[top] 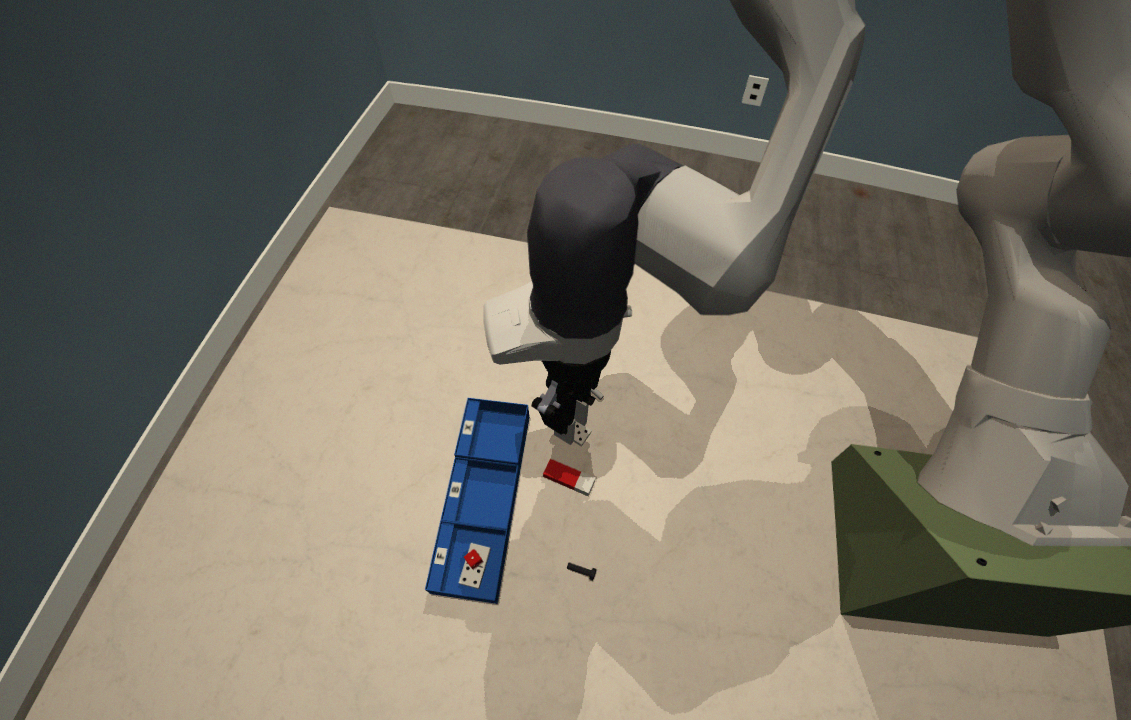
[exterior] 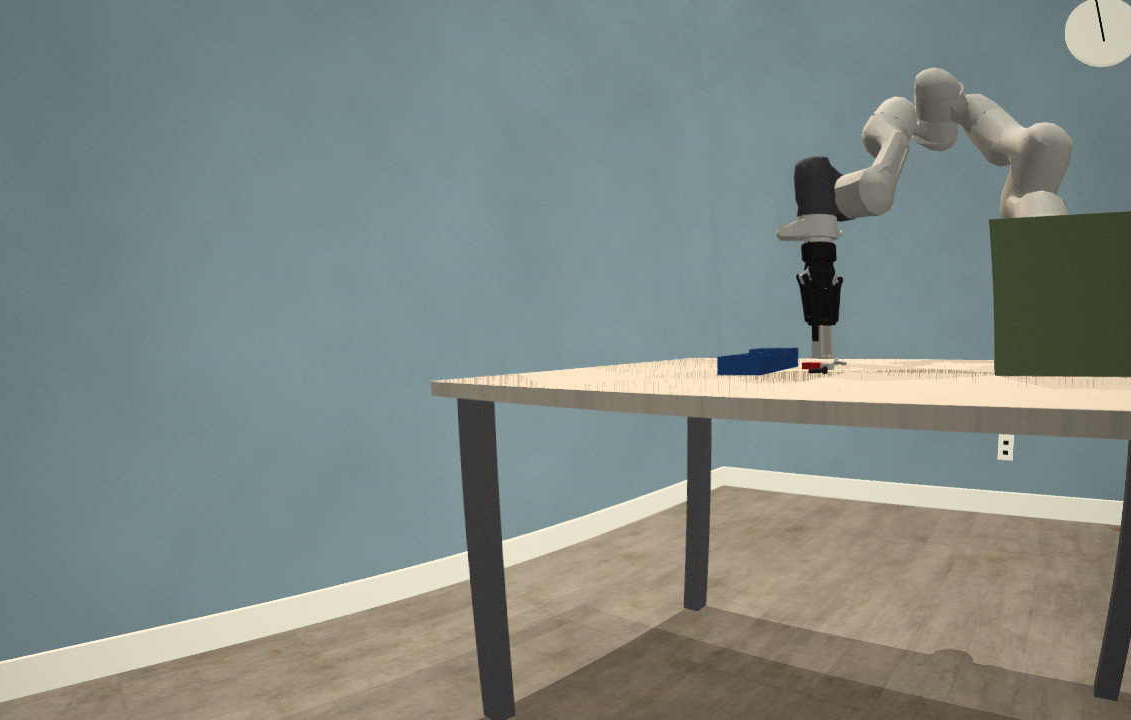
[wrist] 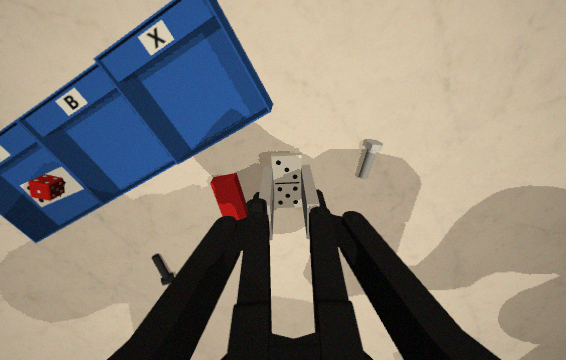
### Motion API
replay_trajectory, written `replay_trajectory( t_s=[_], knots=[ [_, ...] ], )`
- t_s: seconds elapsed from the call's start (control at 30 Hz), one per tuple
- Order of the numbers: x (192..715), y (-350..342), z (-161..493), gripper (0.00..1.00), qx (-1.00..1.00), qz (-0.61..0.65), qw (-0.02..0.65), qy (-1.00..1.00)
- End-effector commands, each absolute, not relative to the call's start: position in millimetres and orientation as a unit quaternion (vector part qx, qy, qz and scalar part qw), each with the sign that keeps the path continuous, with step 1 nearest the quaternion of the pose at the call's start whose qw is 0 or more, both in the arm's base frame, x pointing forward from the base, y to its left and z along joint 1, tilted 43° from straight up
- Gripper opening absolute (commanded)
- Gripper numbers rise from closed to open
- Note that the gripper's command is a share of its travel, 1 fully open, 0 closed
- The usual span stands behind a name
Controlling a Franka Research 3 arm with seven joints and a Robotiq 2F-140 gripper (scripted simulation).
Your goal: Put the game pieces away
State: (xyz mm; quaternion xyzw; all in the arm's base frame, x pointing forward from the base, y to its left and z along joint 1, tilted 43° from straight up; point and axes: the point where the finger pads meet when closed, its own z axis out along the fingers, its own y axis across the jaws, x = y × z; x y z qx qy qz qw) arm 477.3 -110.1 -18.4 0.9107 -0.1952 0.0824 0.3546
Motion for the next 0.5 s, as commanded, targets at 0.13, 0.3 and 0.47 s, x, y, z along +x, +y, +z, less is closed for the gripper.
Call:
replay_trajectory(
  t_s=[0.13,0.3,0.47],
  knots=[
    [475,-93,1,0.13,0.91,0.079,0.358,-0.192],
    [475,-86,8,0.13,0.91,0.079,0.358,-0.192],
    [474,-82,13,0.13,0.91,0.079,0.358,-0.192]
  ],
)
